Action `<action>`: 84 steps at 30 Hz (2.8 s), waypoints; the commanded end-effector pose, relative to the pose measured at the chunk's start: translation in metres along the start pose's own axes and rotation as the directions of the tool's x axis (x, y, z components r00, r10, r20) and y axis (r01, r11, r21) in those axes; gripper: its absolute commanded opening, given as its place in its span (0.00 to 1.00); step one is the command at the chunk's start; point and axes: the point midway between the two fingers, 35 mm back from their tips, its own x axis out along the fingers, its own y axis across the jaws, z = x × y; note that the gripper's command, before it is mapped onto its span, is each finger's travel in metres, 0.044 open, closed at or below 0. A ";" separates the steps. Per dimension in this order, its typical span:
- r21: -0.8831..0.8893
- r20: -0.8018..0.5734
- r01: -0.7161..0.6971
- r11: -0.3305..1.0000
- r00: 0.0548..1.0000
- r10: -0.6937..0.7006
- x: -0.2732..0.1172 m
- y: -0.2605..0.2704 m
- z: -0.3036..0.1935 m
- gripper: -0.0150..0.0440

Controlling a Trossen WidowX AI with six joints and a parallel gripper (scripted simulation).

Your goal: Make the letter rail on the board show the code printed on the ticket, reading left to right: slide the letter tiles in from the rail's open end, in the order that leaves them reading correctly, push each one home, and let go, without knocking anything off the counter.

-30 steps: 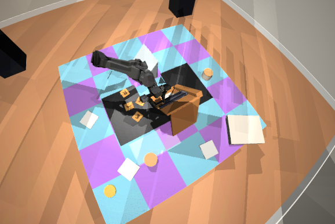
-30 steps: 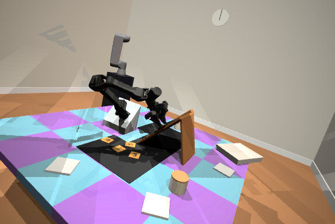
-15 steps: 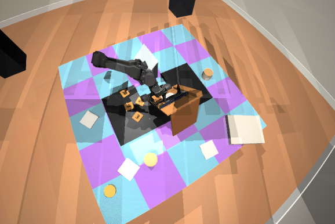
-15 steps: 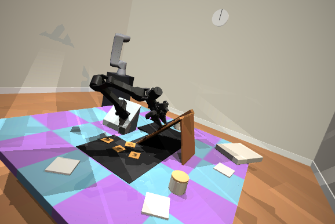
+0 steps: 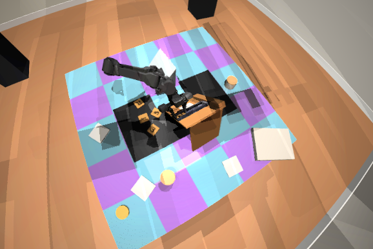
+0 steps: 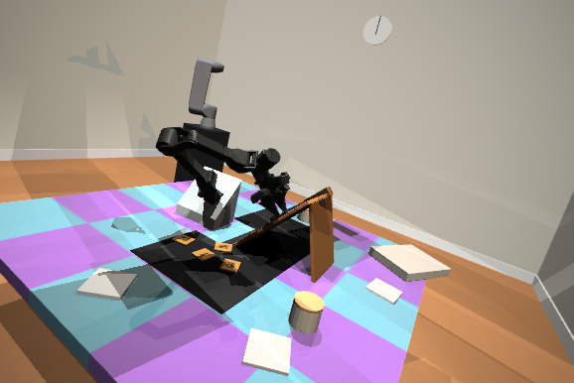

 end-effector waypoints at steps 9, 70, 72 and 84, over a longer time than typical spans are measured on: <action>0.007 0.000 0.005 1.000 1.000 -0.005 0.001 0.007 0.002 0.25; 0.009 0.001 0.004 1.000 1.000 -0.004 0.001 0.043 0.003 0.25; 0.009 0.001 0.004 1.000 1.000 -0.004 0.001 0.045 0.003 0.25; 0.009 0.001 0.004 1.000 1.000 -0.004 0.001 0.052 0.003 0.25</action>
